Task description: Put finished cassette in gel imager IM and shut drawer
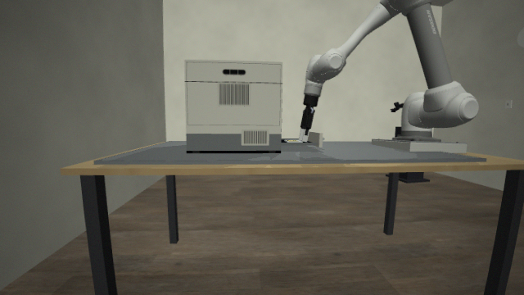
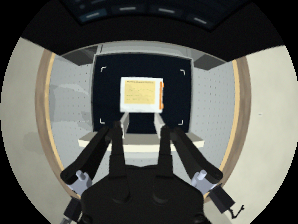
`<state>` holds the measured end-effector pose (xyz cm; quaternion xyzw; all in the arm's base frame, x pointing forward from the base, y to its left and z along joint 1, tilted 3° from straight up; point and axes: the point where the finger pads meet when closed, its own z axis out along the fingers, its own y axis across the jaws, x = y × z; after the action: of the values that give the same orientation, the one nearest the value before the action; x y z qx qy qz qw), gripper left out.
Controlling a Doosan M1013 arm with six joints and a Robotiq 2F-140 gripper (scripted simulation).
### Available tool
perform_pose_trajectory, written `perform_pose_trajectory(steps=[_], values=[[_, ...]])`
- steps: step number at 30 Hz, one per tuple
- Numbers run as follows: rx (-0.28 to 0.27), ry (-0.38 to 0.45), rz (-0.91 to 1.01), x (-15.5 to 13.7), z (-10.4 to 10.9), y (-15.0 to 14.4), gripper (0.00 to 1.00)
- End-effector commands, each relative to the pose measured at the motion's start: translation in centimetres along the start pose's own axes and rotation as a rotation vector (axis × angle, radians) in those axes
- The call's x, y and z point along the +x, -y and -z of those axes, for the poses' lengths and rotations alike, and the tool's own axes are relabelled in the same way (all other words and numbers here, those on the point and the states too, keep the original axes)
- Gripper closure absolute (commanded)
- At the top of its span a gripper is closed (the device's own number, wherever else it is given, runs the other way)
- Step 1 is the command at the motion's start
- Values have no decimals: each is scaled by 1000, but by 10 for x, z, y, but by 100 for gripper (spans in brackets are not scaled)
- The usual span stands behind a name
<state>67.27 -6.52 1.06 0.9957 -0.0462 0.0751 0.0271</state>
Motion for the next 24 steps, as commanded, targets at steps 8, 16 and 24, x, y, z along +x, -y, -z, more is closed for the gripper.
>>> perform_pose_trajectory(steps=[8,16,24], values=[[0,0,0,-2,2,0,54],[0,0,0,-1,10,0,54],[0,0,0,1,20,0,54]])
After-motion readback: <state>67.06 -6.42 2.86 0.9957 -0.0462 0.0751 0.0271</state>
